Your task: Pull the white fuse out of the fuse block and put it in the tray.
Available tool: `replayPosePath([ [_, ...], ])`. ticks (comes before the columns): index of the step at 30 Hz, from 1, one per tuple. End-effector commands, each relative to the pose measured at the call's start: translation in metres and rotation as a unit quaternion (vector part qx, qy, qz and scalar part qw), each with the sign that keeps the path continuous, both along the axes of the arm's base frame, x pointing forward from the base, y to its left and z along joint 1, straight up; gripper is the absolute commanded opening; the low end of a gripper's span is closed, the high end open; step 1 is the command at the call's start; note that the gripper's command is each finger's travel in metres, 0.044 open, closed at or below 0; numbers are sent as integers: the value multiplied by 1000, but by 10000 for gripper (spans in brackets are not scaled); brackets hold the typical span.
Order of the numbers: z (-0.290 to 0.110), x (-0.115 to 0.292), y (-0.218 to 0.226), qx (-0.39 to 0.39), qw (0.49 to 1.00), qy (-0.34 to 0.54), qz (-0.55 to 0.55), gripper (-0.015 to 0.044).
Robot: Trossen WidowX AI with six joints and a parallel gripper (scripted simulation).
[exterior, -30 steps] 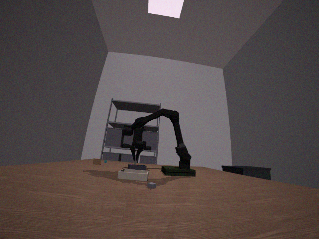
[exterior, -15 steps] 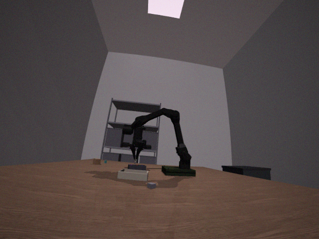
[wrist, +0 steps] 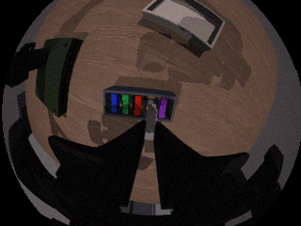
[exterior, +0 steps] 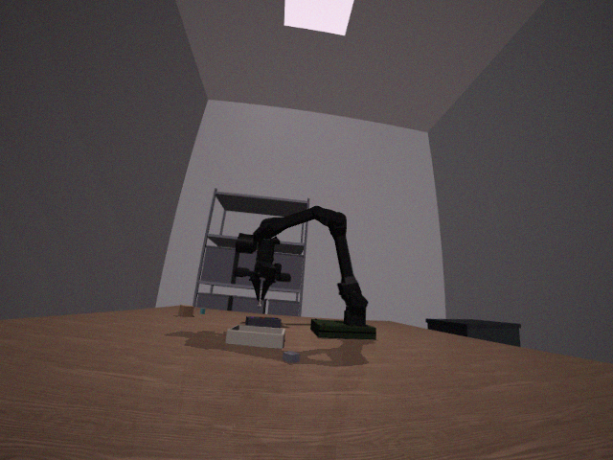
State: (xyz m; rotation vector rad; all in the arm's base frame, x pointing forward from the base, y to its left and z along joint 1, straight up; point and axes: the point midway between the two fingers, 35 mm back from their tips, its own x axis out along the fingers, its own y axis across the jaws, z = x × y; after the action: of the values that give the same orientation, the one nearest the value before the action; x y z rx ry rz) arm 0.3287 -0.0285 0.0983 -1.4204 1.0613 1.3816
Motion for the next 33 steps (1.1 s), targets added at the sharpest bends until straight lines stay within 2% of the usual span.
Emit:
replayPosePath([
  [1,1,4,16,4,1000,-1,2,0],
  [15,3,10,99,7,1000,-1,2,0],
  [28,3,-3,178,11,1000,-1,2,0],
  [33,3,-5,187,11,1000,-1,2,0],
])
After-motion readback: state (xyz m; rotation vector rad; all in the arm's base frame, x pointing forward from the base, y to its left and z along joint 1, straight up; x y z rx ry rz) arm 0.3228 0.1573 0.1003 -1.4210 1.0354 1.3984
